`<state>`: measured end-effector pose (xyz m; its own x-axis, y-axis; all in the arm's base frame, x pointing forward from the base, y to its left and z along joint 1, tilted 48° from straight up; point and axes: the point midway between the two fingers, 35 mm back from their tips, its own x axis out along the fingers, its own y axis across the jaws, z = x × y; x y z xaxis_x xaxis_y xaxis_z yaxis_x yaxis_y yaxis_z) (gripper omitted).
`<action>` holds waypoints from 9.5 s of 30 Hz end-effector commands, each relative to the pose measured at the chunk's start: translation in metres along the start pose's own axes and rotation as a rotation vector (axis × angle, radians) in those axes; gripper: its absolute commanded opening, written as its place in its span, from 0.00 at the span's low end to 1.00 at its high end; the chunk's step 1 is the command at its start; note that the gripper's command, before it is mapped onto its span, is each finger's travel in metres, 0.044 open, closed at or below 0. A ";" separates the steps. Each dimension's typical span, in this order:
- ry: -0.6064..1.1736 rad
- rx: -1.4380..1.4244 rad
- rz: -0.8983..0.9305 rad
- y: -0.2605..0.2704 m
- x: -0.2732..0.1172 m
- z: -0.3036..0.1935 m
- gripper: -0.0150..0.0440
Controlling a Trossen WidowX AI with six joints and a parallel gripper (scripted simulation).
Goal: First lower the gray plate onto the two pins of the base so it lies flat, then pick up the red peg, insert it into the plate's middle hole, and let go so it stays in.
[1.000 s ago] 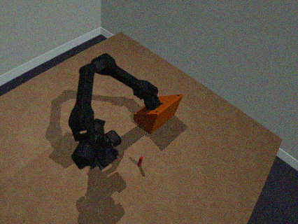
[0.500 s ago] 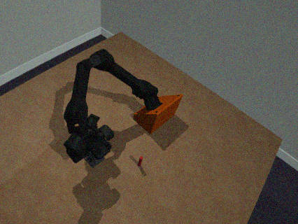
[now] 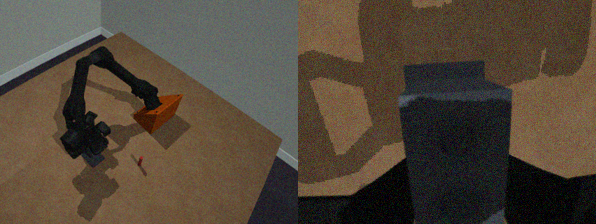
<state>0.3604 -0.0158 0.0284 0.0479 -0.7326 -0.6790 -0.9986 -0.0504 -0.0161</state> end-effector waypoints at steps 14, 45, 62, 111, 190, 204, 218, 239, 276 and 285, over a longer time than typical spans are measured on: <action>0.006 -0.005 -0.001 0.000 0.001 -0.002 0.25; 0.007 -0.005 -0.001 0.000 0.041 -0.003 0.25; 0.001 0.001 -0.002 -0.001 0.037 -0.002 0.65; -0.026 1.507 0.021 0.066 -0.087 0.127 1.00; -0.001 2.582 0.008 0.131 -0.001 0.185 1.00; 0.000 2.583 0.005 0.132 0.021 0.184 1.00; 0.000 2.583 0.005 0.132 0.021 0.184 0.42; -0.001 2.582 0.009 0.129 -0.001 0.186 0.25; -0.005 2.571 0.031 0.097 -0.054 0.164 0.25; -0.009 2.569 0.039 0.079 -0.056 0.147 0.25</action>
<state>0.2675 0.1251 -0.0490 0.0404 -0.7121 -0.7009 0.8277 0.4167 -0.3757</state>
